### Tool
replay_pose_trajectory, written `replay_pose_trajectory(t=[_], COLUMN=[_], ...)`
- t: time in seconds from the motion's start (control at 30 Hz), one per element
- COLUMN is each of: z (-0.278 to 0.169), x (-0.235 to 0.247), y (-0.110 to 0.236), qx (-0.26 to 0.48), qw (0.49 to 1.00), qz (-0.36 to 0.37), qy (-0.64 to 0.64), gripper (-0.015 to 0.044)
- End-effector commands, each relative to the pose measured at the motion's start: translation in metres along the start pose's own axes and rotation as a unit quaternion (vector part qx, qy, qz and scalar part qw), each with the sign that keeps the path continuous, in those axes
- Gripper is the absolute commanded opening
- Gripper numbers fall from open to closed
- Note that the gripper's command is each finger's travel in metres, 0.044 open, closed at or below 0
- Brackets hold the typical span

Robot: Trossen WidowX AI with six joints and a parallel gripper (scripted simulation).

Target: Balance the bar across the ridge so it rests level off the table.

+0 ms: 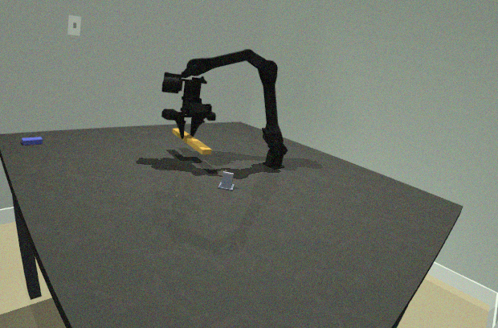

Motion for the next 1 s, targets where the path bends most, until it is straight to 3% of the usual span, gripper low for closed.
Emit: replay_pose_trajectory(t=[0.0, 0.33, 0.97], z=[0.0, 0.003, 0.077], x=[0.0, 0.002, 0.005], y=[0.012, 0.031, 0.032], qx=[0.002, 0.003, -0.002], qw=[1.0, 1.0, 0.995], qz=[-0.004, -0.004, -0.004], qy=[0.001, -0.002, -0.1], gripper=[0.0, 0.0, 0.0])
Point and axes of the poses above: the point midway between the two fingers, 35 mm back from their tips, its own y axis back along the fingers, its own x axis across the jaws, z = x × y, the point moved 6 cm from there along y, back along the fingers, and after that the axes turned 14 degrees about -y, right-handed, at the moved point
